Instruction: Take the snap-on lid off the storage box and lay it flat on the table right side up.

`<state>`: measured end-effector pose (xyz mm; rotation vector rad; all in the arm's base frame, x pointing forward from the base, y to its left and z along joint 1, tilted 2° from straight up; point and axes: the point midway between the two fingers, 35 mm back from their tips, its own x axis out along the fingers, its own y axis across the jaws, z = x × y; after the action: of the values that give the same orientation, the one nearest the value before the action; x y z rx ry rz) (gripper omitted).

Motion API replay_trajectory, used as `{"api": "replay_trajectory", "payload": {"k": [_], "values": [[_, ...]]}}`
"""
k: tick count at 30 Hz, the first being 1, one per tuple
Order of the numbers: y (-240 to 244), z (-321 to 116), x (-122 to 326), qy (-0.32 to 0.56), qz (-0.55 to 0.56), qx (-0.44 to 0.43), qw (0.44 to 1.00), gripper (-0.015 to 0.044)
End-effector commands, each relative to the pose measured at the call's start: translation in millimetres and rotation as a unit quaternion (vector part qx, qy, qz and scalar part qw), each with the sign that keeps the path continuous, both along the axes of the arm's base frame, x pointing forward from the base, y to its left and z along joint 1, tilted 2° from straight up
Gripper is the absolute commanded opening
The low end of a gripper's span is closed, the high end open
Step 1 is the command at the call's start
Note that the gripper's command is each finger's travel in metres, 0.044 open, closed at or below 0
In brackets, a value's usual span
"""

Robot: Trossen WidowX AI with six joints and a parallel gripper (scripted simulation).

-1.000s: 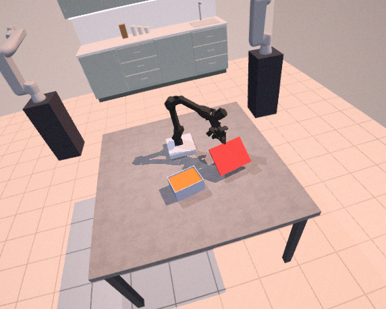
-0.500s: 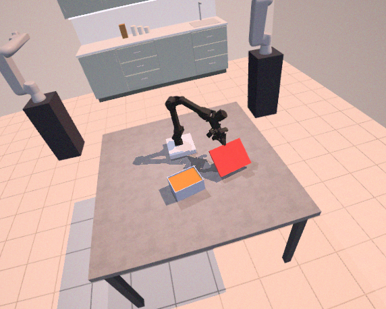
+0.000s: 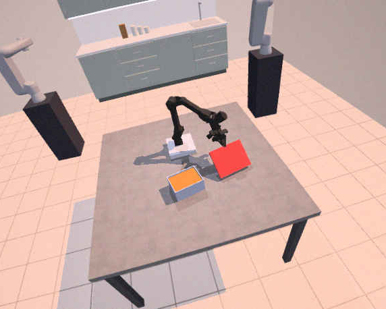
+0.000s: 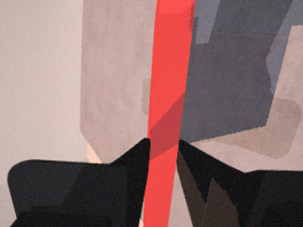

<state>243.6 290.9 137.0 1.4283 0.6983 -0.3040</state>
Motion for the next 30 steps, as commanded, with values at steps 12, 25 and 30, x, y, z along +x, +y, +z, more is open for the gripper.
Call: {"api": "replay_trajectory", "payload": {"k": [12,25,30], "values": [[1,-11,1,-0.002,0.001,0.001,1.0,0.0],[1,-21,2,-0.002,0.001,0.001,1.0,0.0],[1,-25,2,-0.002,0.001,0.001,1.0,0.0]]}}
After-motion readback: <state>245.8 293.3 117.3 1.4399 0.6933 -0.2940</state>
